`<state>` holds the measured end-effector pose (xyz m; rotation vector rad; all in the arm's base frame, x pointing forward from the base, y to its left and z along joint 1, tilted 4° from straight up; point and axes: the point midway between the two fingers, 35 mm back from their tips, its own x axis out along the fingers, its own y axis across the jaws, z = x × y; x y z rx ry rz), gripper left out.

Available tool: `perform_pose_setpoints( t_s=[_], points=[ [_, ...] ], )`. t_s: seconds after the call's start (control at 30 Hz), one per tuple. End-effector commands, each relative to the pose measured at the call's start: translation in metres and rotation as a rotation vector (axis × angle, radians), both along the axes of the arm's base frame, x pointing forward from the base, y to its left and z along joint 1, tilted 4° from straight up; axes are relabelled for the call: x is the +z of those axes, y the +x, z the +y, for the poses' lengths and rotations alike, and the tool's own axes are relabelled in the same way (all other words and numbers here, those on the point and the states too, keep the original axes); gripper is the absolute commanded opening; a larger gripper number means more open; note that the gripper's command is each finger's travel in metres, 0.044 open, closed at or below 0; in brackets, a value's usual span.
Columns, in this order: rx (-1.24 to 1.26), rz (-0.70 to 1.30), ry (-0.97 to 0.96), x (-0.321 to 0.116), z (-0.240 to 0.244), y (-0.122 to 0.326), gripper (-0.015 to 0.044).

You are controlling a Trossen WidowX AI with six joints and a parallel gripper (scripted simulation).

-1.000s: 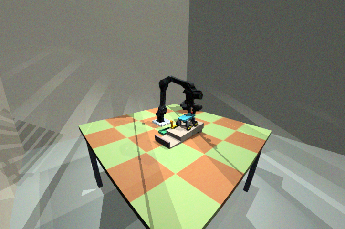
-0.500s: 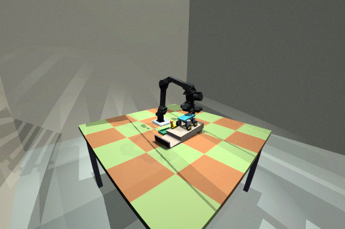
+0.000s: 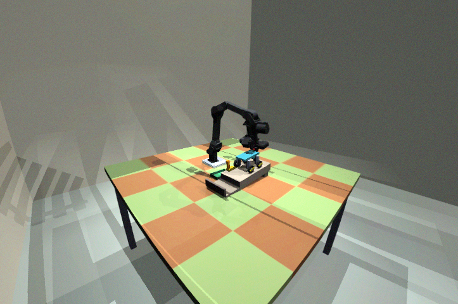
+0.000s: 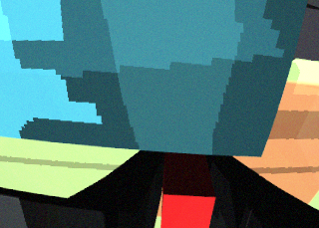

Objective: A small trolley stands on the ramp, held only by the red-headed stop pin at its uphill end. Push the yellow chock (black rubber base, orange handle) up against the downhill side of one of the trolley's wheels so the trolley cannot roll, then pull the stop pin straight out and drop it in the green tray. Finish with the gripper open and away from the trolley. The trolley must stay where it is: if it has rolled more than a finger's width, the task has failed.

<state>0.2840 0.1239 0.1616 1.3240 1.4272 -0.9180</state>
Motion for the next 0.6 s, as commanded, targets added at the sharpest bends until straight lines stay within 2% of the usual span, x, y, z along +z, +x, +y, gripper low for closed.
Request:
perform_pose_setpoints(
  t_s=[0.0, 0.57],
  points=[
    [-0.004, -0.003, 0.001, 0.0050, -0.0004, -0.0001, 0.0000],
    [-0.004, -0.002, 0.001, 0.0136, -0.0026, -0.0017, 0.0000]
  ],
)
